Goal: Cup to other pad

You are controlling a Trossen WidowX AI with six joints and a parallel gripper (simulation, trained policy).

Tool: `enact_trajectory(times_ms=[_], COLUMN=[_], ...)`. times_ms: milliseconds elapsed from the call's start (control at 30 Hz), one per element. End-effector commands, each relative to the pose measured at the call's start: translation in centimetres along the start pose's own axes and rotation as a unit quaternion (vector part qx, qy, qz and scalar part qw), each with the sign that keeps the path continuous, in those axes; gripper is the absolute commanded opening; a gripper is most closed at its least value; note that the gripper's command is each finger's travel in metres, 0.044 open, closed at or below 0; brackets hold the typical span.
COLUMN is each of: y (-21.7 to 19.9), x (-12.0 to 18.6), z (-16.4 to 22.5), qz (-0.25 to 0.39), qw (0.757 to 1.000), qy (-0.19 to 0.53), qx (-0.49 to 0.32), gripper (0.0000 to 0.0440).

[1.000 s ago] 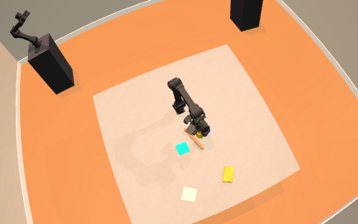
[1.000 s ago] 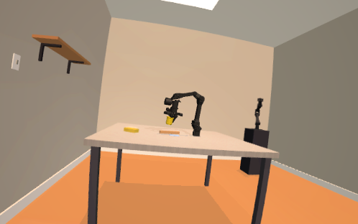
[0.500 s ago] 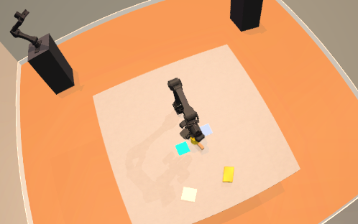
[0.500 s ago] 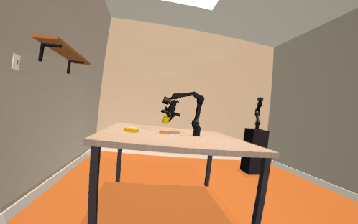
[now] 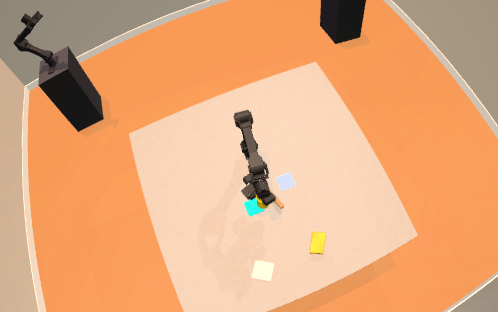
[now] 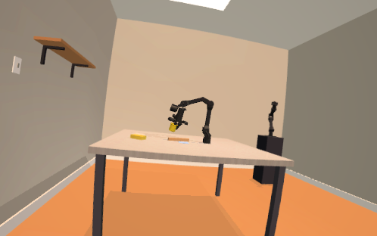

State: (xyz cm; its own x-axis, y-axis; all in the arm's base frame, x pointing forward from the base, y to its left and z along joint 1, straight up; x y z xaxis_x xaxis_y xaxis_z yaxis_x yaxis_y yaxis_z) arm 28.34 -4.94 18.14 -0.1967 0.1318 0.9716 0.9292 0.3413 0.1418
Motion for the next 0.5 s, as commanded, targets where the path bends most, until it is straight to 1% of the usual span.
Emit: enact_trajectory(times_ms=[0, 267, 467], y=[-0.5, -1.5, -2.5], x=[-1.0, -2.8, -4.3], z=[-0.6, -1.5, -1.6], qz=[0.006, 0.012, 0.020], qw=[1.000, 1.000, 0.999], qy=[-0.003, -0.007, -0.006], qx=[-0.008, -0.026, -0.036], gripper=[0.0000, 0.0001, 0.0015])
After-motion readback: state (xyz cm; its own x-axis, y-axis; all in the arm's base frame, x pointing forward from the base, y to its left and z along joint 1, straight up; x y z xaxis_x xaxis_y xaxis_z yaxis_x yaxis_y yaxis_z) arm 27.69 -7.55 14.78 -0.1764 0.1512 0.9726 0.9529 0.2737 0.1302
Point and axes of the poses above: the point midway between the two fingers, 35 mm back from their tips, its own x axis back along the fingers, its own y axis across the jaws, z = x × y, the point moved 5 cm from there along x, back along the fingers, and after that the axes turned 4 degrees about x, right-handed, at the moved point
